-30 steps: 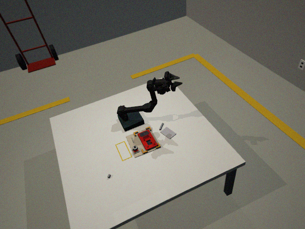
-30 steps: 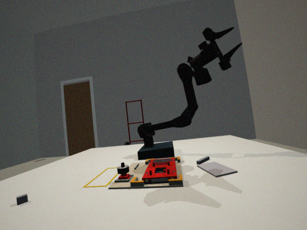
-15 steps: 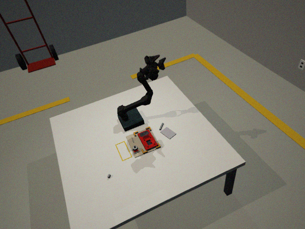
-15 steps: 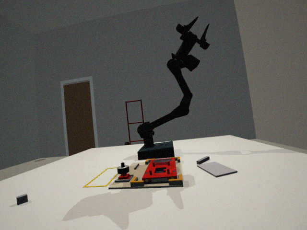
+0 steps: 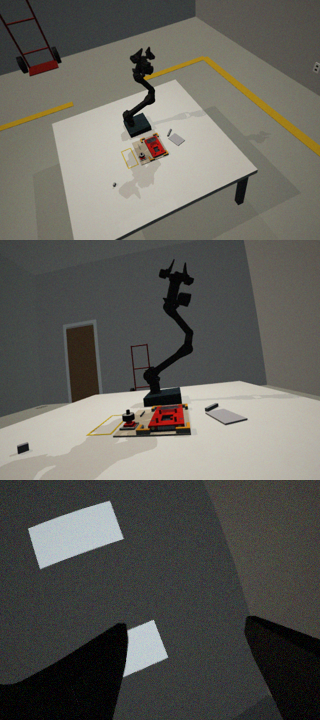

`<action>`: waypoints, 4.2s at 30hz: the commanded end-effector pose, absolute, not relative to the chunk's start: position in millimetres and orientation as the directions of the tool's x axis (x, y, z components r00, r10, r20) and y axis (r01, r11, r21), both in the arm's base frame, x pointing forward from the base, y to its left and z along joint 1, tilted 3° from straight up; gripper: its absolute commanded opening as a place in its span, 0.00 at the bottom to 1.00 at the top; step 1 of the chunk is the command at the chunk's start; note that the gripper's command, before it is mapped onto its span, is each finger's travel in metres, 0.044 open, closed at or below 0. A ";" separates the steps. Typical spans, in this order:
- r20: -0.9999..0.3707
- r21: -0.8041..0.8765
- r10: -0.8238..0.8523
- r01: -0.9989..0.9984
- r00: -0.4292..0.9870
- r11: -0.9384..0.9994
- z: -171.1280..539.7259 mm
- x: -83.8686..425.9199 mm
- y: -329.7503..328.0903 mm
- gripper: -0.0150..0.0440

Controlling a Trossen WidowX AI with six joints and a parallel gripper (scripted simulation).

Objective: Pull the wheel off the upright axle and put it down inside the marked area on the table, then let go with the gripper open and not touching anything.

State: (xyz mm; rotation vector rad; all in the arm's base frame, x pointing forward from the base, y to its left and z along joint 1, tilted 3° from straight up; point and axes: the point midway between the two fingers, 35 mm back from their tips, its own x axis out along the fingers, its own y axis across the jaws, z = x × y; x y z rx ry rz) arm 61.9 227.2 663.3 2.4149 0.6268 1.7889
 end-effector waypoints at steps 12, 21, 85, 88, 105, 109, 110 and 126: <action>0.983 -0.159 -0.077 0.564 0.166 -0.810 704.8 22.0 49.6 0.76; 0.915 -0.388 -0.333 0.711 0.226 -0.586 695.4 38.0 -68.2 0.76; -0.986 -0.059 -0.063 0.032 0.155 0.998 130.0 365.6 -70.2 0.76; -0.998 -0.047 -0.048 0.012 0.048 0.999 114.4 354.9 -52.6 0.76; -0.998 -0.046 -0.046 0.011 0.041 0.999 69.4 359.1 -45.2 0.76; -0.998 -0.046 -0.046 0.011 0.041 0.999 42.9 358.4 -45.2 0.76; -0.998 -0.046 -0.046 0.011 0.041 0.999 39.6 358.5 -45.0 0.76; -0.999 -0.040 -0.040 0.009 0.035 0.999 42.0 358.1 -44.2 0.48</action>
